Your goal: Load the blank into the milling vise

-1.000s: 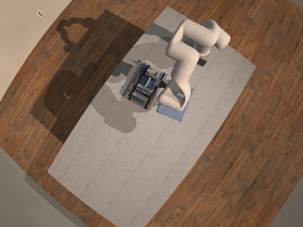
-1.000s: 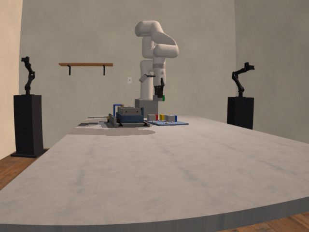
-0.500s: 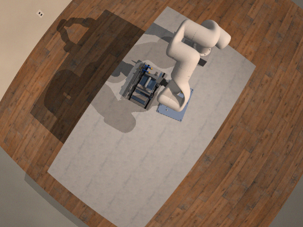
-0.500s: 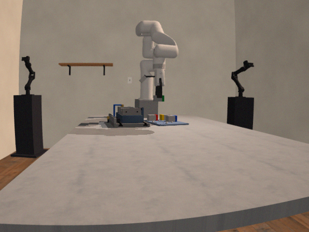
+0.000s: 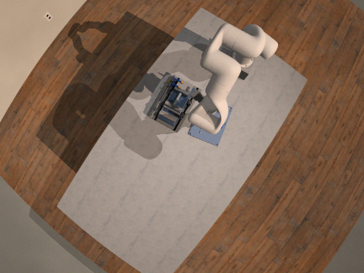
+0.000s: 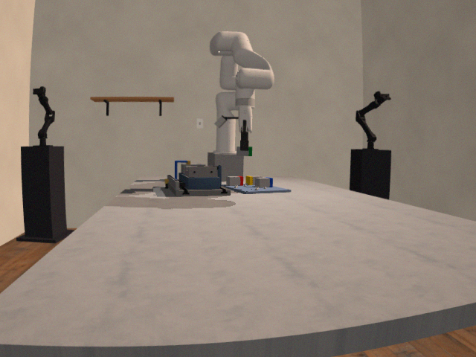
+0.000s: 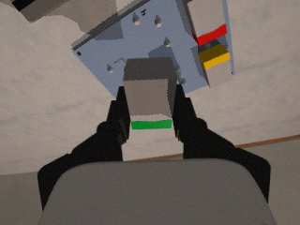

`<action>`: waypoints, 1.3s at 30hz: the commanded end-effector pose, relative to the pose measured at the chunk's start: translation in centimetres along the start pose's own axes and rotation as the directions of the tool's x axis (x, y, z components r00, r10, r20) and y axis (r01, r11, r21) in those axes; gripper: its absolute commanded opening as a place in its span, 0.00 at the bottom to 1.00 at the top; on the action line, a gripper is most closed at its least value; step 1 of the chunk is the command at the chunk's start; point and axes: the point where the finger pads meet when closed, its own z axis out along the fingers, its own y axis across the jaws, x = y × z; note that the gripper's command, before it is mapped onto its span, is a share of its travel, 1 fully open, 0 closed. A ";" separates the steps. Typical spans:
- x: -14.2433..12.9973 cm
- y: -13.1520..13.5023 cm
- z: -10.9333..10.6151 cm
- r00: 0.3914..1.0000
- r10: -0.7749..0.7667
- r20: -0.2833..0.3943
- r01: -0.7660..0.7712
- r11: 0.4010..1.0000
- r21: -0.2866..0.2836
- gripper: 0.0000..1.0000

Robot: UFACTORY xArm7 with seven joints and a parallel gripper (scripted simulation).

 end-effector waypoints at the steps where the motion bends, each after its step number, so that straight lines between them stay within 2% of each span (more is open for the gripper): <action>1: 0.0 -0.1 -0.1 0.998 0.061 0.001 -0.061 0.998 0.003 0.00; 8: 0.0 -0.1 -0.1 0.975 0.221 0.001 -0.221 0.975 0.004 0.00; 16: 0.0 -0.1 -0.1 0.972 0.235 0.002 -0.235 0.972 0.003 0.00; 25: 0.0 -0.1 -0.2 0.903 0.430 0.001 -0.430 0.903 0.004 0.00; 32: 0.0 -0.1 -0.2 0.903 0.430 0.001 -0.430 0.903 0.004 0.00; 39: 0.0 -0.1 -0.2 0.839 0.544 0.001 -0.544 0.839 0.004 0.00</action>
